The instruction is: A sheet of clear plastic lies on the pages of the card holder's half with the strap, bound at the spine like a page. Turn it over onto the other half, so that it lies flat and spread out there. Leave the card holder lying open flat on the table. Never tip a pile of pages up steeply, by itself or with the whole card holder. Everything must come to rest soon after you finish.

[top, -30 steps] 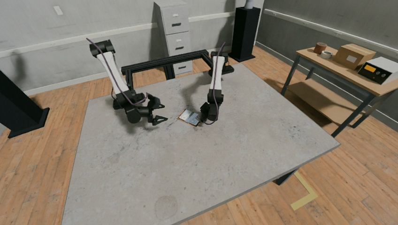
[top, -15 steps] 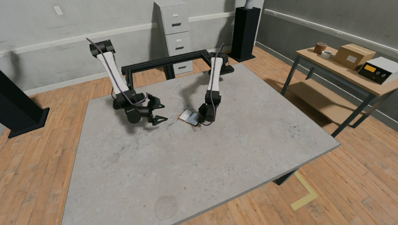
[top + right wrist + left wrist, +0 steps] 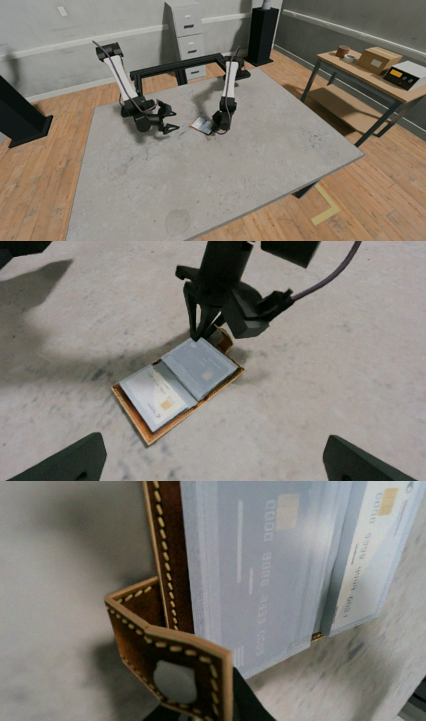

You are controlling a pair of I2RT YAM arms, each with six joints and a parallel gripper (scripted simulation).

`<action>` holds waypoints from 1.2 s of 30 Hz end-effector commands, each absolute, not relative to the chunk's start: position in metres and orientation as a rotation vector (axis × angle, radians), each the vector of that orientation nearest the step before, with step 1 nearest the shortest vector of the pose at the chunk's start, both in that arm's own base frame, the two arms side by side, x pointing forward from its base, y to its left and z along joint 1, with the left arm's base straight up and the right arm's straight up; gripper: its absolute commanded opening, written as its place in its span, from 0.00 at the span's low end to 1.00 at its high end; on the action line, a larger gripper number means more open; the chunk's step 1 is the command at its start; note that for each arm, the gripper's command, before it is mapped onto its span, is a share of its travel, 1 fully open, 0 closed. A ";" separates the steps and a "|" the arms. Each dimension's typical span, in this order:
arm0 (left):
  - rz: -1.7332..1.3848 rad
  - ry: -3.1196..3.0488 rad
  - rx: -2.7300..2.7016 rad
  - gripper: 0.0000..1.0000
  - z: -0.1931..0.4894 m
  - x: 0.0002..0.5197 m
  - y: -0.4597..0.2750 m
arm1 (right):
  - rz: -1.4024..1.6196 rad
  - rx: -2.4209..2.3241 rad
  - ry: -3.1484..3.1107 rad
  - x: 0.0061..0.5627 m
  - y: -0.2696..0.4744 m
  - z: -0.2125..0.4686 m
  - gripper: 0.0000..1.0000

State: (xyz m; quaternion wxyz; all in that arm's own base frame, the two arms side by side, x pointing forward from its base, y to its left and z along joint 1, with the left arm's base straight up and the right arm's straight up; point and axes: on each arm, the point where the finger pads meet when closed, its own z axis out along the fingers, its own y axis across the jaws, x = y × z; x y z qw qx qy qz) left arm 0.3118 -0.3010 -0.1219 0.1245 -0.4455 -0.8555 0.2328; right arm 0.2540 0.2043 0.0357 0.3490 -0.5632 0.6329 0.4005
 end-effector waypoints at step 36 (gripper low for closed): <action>0.665 -2.490 -1.368 0.01 -0.128 0.307 -0.302 | 1.027 -1.462 1.614 0.258 0.206 0.042 1.00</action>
